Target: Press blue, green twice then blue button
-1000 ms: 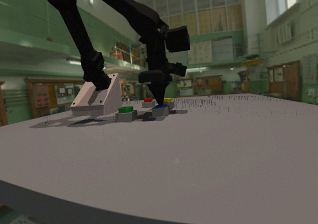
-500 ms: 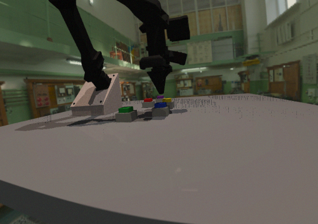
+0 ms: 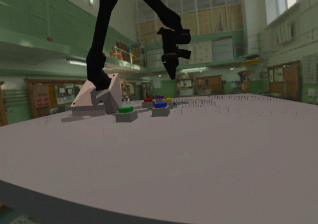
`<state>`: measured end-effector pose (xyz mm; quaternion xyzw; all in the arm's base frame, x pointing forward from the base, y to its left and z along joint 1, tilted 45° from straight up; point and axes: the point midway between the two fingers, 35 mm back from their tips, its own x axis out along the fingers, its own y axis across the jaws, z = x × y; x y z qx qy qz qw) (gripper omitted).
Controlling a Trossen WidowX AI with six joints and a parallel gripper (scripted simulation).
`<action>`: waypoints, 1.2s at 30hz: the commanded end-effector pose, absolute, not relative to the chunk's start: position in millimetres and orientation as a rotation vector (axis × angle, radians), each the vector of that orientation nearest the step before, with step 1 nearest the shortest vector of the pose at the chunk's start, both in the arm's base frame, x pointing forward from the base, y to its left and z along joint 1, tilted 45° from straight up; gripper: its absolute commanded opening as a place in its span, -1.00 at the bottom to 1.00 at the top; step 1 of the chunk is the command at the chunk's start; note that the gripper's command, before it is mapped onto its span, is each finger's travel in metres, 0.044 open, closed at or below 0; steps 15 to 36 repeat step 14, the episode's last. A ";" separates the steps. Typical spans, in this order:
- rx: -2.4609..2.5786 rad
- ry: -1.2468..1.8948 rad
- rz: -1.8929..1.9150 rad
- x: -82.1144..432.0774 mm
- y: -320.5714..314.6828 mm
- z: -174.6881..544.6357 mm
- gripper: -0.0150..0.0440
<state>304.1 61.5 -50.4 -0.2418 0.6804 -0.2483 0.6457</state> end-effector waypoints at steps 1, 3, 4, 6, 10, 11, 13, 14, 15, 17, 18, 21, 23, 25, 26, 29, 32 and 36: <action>-0.541 1.553 -0.587 290.1 99.1 -74.9 0.86; -0.538 1.551 -0.608 279.2 120.2 -90.2 0.86; -0.537 1.549 -0.621 272.8 130.2 -97.9 0.86; -0.537 1.542 -0.646 259.8 147.2 -112.0 0.86; -0.538 1.539 -0.656 254.7 153.0 -117.2 0.86; -0.538 1.539 -0.656 254.7 153.0 -117.2 0.86; -0.538 1.539 -0.656 254.7 153.0 -117.2 0.86; -0.538 1.539 -0.656 254.7 153.0 -117.2 0.86; -0.538 1.539 -0.656 254.7 153.0 -117.2 0.86; -0.538 1.539 -0.656 254.7 153.0 -117.2 0.86; -0.538 1.539 -0.656 254.7 153.0 -117.2 0.86; -0.538 1.539 -0.656 254.7 153.0 -117.2 0.86; -0.538 1.539 -0.656 254.7 153.0 -117.2 0.86; -0.538 1.539 -0.656 254.7 153.0 -117.2 0.86; -0.538 1.539 -0.656 254.7 153.0 -117.2 0.86; -0.538 1.539 -0.656 254.7 153.0 -117.2 0.86; -0.538 1.539 -0.656 254.7 153.0 -117.2 0.86; -0.538 1.539 -0.656 254.7 153.0 -117.2 0.86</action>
